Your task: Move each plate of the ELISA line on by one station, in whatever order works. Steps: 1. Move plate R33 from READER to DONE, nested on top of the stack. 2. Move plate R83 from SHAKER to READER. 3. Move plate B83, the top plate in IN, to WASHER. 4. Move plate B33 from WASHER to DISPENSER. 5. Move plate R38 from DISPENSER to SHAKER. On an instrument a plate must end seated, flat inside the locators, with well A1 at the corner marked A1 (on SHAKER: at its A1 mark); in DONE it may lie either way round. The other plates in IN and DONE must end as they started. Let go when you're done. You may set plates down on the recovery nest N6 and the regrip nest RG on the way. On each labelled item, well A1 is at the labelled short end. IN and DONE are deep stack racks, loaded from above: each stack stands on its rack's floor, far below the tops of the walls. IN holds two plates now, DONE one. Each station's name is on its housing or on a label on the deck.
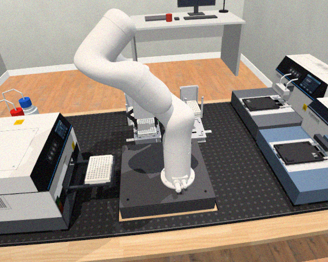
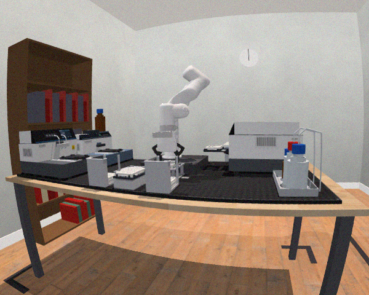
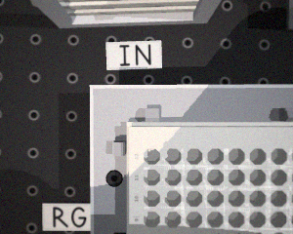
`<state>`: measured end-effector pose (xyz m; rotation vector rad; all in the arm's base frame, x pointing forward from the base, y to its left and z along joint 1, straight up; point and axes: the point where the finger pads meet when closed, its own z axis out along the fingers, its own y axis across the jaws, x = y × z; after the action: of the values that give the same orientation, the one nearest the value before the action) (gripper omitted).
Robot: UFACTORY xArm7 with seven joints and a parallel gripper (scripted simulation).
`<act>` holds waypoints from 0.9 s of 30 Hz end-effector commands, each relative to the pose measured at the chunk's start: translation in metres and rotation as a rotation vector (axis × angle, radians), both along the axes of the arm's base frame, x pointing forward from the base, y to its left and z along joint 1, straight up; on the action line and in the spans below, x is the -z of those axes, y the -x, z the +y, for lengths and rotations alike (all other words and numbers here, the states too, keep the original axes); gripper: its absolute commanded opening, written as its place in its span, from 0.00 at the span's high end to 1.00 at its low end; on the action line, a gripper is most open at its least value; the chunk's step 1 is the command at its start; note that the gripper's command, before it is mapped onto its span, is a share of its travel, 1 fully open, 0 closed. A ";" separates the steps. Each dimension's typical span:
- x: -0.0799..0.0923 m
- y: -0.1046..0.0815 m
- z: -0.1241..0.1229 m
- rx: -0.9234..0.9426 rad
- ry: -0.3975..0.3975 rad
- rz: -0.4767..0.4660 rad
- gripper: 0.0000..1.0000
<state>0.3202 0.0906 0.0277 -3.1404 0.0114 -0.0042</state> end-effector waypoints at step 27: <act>-0.006 -0.001 0.000 0.000 -0.001 -0.002 1.00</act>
<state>0.3199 0.0906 0.0321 -3.1403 0.0114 -0.0031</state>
